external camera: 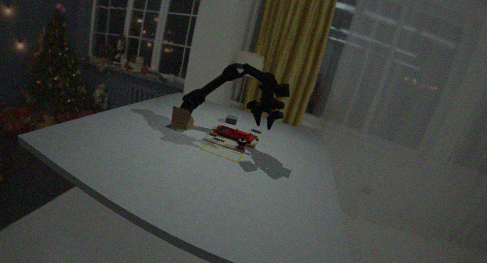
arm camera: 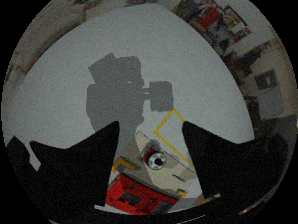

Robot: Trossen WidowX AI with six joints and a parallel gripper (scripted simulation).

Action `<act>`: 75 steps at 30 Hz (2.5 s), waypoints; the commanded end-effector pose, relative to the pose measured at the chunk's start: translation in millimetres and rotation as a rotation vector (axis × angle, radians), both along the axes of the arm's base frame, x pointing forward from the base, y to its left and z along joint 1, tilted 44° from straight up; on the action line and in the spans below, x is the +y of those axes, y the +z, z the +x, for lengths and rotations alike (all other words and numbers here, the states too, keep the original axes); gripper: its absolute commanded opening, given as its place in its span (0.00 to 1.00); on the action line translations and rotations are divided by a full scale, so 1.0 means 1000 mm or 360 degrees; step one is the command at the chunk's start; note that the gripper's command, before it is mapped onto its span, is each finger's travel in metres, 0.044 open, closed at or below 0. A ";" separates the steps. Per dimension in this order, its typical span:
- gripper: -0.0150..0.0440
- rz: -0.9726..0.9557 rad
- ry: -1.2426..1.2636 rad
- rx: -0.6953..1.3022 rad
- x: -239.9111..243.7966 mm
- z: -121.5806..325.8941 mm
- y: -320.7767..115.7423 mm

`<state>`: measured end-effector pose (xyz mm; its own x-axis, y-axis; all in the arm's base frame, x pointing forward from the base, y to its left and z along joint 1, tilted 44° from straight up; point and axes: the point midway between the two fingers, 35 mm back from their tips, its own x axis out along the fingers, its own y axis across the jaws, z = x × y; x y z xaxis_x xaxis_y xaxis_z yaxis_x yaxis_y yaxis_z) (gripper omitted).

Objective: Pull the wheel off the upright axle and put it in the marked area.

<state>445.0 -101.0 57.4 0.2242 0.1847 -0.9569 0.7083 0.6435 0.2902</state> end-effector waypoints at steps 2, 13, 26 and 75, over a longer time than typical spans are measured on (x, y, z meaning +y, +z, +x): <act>0.76 0.0513 -0.0409 0.0392 0.013 -0.041 -0.023; 0.76 0.1013 -0.0895 0.0826 0.024 -0.071 -0.024; 0.76 0.1012 -0.0895 0.0826 0.036 -0.078 -0.034; 0.25 0.1010 -0.0887 0.0828 0.069 -0.077 -0.070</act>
